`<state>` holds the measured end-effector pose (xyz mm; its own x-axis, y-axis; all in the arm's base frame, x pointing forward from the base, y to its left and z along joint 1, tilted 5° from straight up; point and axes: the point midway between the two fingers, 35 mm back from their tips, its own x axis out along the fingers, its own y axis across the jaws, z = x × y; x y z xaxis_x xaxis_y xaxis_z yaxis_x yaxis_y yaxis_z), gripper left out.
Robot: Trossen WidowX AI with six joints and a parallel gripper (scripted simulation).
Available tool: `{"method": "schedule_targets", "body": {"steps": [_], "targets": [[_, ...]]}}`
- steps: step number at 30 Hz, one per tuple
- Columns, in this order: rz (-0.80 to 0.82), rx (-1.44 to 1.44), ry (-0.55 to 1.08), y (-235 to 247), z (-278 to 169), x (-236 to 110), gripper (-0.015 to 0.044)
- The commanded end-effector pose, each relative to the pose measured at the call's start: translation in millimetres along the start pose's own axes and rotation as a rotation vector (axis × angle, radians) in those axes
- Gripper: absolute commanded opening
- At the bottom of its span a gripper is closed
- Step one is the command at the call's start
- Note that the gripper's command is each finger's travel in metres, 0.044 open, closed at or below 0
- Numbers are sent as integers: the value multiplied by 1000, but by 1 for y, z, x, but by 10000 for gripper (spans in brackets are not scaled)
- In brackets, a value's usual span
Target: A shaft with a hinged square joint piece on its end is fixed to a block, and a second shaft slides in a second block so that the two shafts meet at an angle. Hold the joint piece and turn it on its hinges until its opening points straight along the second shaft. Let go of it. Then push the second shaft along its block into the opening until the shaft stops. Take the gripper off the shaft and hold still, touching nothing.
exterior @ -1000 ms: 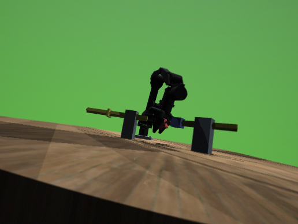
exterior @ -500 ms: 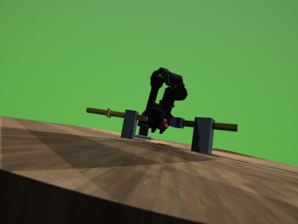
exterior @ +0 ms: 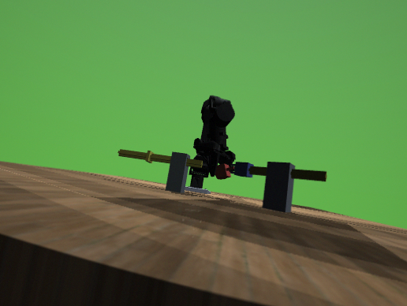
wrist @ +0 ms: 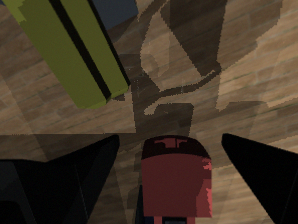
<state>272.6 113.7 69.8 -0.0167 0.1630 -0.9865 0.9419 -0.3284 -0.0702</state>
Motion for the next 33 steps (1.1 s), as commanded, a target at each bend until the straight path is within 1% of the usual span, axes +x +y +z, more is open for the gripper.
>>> {"method": "schedule_targets", "body": {"steps": [1,12,33], "targets": [[14,-13,89,0,-2,-8,440],[14,-29,75,1,-2,-8,440],[41,-742,6,7,-22,-79,440]]}}
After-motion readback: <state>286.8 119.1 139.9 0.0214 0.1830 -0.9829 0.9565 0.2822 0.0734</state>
